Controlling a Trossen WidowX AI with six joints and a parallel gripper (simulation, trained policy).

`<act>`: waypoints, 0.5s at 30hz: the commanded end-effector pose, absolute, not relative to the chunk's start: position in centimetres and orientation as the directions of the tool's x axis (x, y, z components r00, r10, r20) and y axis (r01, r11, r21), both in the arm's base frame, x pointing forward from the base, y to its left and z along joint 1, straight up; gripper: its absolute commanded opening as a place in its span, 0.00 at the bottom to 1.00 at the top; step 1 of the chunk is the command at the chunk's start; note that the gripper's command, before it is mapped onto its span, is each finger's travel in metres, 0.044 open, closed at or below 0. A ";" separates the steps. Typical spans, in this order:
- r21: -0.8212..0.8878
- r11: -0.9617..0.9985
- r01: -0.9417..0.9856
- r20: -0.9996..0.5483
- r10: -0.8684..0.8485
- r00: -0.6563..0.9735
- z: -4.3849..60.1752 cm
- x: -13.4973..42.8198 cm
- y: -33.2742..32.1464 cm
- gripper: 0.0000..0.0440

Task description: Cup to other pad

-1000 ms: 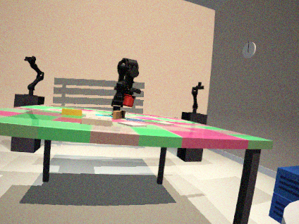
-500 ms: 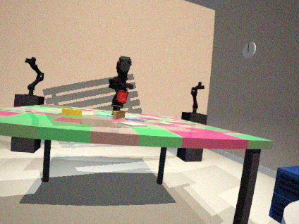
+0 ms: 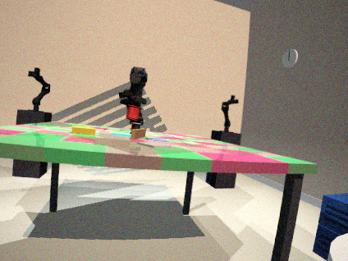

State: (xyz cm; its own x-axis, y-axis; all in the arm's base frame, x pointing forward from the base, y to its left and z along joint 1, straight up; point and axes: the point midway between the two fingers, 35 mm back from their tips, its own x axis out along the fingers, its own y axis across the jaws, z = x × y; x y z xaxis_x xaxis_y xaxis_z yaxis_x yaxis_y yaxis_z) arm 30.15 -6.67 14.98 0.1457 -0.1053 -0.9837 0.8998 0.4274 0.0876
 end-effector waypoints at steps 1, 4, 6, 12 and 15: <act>0.088 0.413 0.907 -0.982 -0.115 0.148 14.4 29.8 -7.6 0.00; 0.091 0.399 0.913 -0.981 -0.120 0.151 14.0 29.5 -8.2 0.00; 0.093 0.390 0.916 -0.981 -0.123 0.152 13.6 29.2 -8.6 0.00; 0.096 0.365 0.926 -0.979 -0.132 0.153 12.5 28.5 -9.6 0.00; 0.096 0.354 0.930 -0.979 -0.135 0.152 11.9 28.2 -10.0 0.00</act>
